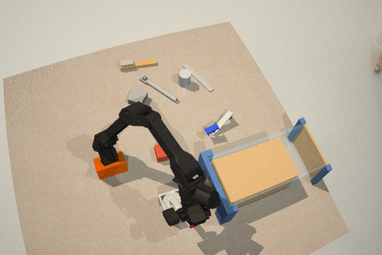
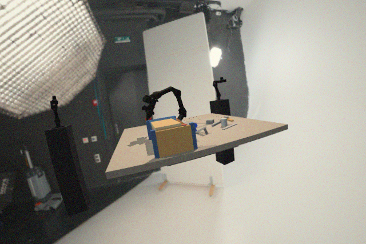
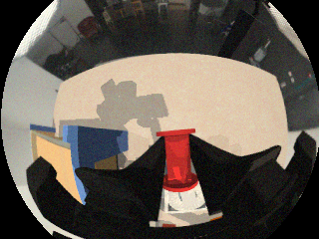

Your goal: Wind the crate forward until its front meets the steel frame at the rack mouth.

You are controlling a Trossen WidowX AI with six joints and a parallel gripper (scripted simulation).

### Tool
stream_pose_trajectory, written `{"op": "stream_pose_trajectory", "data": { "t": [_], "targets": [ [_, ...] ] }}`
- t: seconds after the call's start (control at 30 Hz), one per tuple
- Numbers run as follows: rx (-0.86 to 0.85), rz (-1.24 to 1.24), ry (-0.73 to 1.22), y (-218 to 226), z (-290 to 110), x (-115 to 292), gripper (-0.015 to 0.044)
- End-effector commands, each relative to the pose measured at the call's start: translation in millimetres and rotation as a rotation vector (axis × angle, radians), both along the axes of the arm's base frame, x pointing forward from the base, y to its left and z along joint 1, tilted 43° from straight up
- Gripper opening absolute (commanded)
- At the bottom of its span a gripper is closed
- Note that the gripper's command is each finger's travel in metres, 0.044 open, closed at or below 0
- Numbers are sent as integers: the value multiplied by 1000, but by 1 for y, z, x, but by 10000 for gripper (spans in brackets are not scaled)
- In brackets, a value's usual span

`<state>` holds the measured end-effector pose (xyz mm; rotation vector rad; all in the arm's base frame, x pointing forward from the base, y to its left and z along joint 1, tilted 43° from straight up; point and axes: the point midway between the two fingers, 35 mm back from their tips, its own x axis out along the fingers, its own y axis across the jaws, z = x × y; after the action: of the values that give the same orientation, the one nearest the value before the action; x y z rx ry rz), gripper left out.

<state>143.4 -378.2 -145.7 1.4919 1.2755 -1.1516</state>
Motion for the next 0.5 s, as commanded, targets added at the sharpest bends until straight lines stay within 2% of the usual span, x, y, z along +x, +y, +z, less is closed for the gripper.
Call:
{"op": "stream_pose_trajectory", "data": {
  "t": [0.0, 0.47],
  "targets": [
    [42, 9, -33, 14, -2, 21, 0],
    [43, 9, -34, 17, 3, 34, 0]
  ]
}}
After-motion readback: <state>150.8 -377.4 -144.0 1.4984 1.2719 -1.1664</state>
